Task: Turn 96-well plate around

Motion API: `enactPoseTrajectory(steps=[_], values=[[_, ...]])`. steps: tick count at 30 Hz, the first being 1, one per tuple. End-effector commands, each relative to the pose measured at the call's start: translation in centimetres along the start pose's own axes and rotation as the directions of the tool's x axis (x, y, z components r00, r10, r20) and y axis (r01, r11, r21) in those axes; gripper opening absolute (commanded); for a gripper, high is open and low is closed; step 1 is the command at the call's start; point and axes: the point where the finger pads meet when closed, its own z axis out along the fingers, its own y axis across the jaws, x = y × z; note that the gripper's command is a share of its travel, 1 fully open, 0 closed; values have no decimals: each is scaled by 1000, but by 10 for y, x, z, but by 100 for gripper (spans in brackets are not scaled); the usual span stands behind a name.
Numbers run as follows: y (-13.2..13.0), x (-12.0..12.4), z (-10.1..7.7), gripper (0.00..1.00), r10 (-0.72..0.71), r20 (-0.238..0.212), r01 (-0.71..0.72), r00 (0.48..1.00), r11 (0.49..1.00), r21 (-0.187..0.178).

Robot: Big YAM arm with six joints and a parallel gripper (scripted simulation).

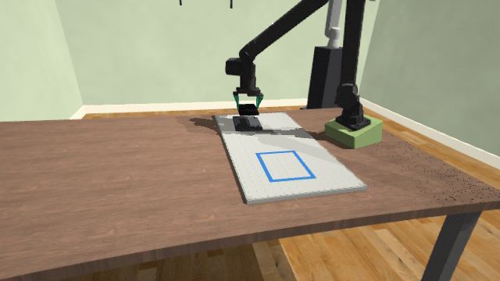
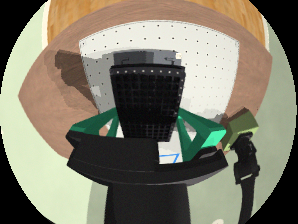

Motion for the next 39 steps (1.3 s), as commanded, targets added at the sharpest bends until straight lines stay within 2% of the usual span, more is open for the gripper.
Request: enactPoseTrajectory(steps=[1,5,7,10,12,14,17,20,23,28,29,33,39], values=[[11,-1,6,0,1,10,-1,1000,1000,-16],[6,-1,15,0,6,7,-6,1000,1000,-7],[13,-2,15,0,0,12,0,1000,1000,-20],[12,-1,17,0,1,12,-1,1000,1000,-18],[6,-1,24,0,7,7,-7,1000,1000,-7],[13,-1,24,0,1,12,0,1000,1000,-19],[7,1,32,0,3,6,-3,1000,1000,-7],[12,-2,34,0,3,12,-3,1000,1000,-19],[6,1,42,0,4,6,-4,1000,1000,-7],[13,-6,40,0,9,15,-8,1000,1000,-23],[16,-7,31,0,-1,21,2,1000,999,-36],[16,-7,31,0,-1,21,2,1000,999,-36],[11,-4,42,0,8,13,-7,1000,1000,-20]])
